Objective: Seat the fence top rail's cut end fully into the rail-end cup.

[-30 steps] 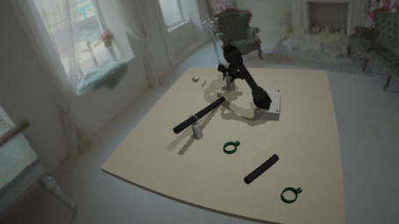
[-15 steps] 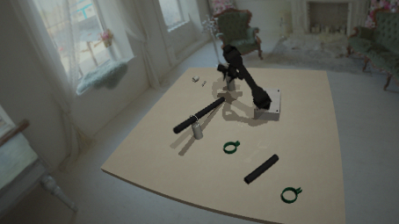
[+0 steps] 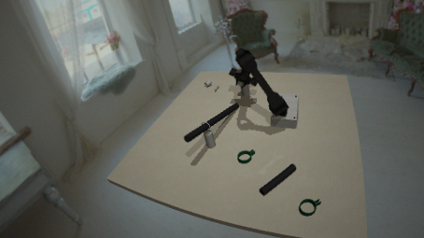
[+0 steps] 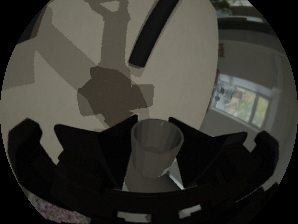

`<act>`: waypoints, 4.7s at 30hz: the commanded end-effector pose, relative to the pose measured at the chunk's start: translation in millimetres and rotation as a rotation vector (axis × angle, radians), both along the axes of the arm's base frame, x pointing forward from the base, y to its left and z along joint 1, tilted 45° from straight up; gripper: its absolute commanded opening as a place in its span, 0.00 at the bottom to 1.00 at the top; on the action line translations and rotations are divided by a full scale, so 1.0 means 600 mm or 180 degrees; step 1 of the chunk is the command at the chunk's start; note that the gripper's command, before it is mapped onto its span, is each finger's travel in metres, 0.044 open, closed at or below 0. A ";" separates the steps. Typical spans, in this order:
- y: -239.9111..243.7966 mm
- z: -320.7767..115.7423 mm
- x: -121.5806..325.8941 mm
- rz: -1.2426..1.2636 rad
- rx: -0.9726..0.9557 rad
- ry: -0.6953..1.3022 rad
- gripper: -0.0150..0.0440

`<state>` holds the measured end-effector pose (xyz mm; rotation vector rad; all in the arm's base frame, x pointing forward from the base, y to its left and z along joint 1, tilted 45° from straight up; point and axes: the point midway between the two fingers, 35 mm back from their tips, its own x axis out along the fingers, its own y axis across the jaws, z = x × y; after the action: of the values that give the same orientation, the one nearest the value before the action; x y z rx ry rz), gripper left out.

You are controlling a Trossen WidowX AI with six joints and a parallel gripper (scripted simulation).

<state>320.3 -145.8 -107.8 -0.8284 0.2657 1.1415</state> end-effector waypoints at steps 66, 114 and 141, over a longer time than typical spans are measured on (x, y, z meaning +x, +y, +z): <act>0.005 0.025 0.032 -0.0453 -0.0049 0.0431 0.92; 0.080 0.324 0.022 -0.4226 0.2359 0.4712 1.00; 0.229 0.250 0.031 -0.7307 0.1975 0.7425 1.00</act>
<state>341.2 -17.8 50.4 -2.4165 -2.6027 1.0644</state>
